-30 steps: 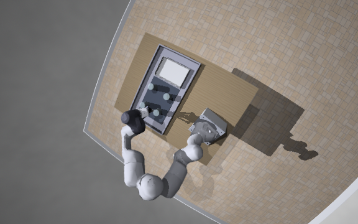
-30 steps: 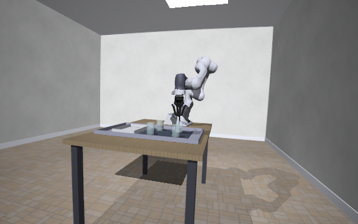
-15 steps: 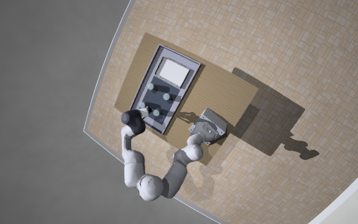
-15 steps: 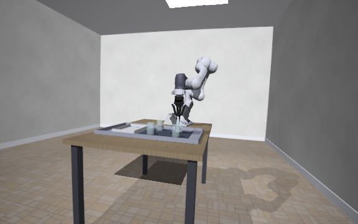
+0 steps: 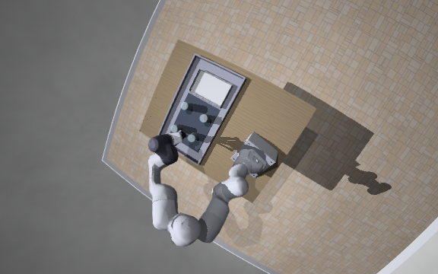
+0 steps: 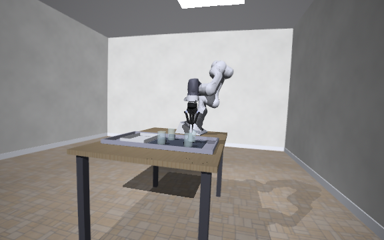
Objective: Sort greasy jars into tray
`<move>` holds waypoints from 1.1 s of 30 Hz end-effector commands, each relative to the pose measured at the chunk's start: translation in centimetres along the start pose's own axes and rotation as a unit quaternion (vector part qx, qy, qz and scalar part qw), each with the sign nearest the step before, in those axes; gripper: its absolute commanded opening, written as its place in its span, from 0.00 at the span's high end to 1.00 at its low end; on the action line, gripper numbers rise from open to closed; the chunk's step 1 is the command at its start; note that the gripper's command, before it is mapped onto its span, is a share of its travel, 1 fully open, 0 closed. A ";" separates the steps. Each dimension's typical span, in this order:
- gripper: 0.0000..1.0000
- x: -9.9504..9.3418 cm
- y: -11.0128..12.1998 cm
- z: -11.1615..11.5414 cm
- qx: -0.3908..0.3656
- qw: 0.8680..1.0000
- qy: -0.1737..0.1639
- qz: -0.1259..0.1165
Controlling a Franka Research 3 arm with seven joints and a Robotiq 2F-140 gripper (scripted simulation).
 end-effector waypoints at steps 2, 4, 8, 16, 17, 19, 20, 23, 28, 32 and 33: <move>1.00 -0.1 -0.1 -0.2 0.000 1.000 0.000 0.002; 1.00 -0.1 -0.1 -0.2 0.000 1.000 0.000 0.002; 1.00 -0.2 -0.1 -0.2 0.000 1.000 0.000 0.002; 1.00 -0.3 -0.1 -0.3 0.000 1.000 0.000 0.002; 1.00 -0.2 -0.1 -0.1 0.000 1.000 0.000 0.002; 1.00 0.0 0.0 0.4 0.000 1.000 0.000 0.002; 1.00 0.1 0.0 0.6 0.000 1.000 0.000 0.002; 1.00 0.1 0.0 0.9 0.000 1.000 0.000 0.002; 1.00 0.5 0.2 2.0 0.000 1.000 0.000 0.002; 1.00 0.7 0.2 2.5 0.000 1.000 0.000 0.002; 1.00 0.7 0.2 2.5 0.000 1.000 0.000 0.002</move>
Point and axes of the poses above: the point where the finger pads meet when closed, its own x axis out along the fingers, its own y axis across the jaws, z = x × y, the point moved 3 cm from there along -x, back along the fingers, and after that the axes turned 6 degrees about x, right-handed, at the moved point
